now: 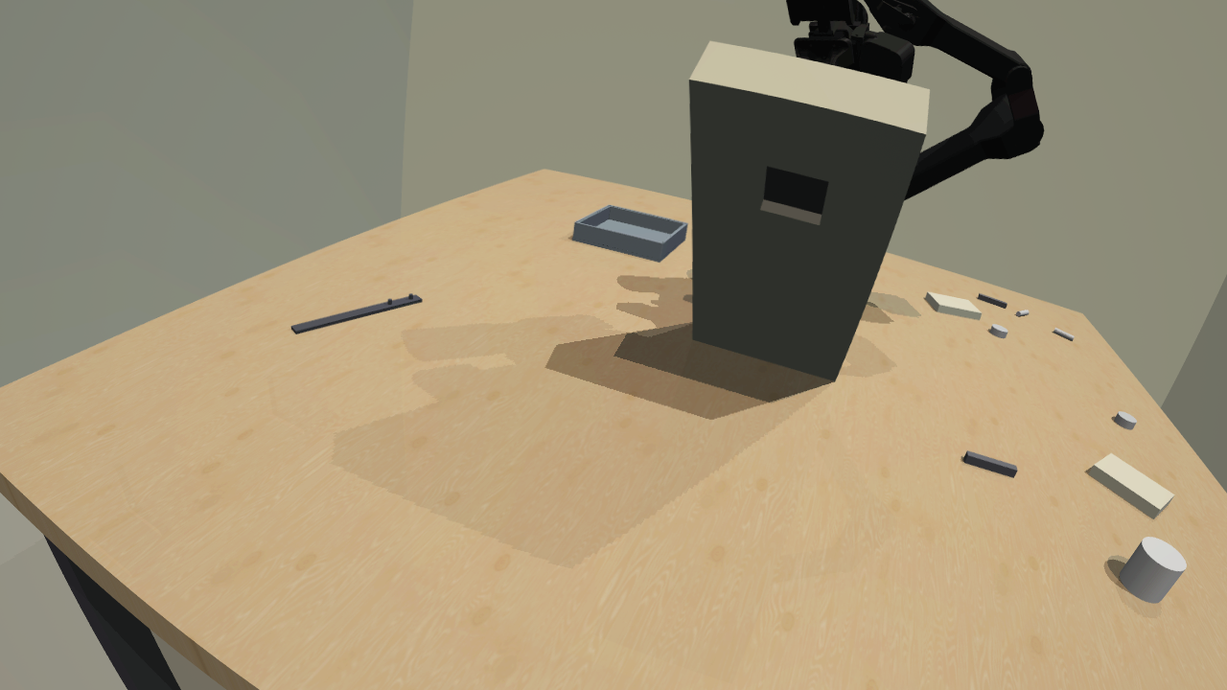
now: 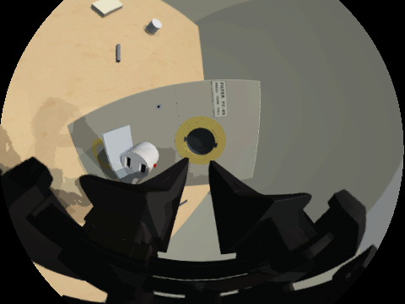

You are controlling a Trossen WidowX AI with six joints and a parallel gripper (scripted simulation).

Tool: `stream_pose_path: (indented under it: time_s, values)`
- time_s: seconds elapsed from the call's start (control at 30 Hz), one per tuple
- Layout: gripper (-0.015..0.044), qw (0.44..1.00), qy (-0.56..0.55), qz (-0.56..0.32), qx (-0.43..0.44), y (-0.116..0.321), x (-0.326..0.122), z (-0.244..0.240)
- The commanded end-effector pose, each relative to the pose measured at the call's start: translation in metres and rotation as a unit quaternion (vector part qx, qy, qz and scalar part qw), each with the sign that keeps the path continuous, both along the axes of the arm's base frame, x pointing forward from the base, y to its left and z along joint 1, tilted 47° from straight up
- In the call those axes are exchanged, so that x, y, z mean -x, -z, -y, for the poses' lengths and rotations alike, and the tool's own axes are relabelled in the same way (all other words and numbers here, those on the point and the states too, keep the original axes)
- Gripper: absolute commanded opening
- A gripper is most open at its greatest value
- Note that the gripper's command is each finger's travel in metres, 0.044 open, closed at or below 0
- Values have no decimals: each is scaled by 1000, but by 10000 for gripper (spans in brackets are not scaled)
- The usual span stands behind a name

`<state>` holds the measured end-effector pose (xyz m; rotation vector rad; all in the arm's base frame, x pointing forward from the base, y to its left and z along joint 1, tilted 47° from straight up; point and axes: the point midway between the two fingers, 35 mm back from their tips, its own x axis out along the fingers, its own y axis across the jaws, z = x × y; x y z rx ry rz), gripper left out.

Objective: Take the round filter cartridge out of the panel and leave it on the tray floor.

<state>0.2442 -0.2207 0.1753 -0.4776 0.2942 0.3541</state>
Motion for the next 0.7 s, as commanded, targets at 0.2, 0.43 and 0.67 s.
stream_pose_path:
  time_s: [0.2,0.43,0.67]
  values:
    - [325,1000,0,0,2,-42,11,46]
    - [305,988,30,-76,-129,-27,15,36]
    - [305,824,138,-317,-449,31,28,-21]
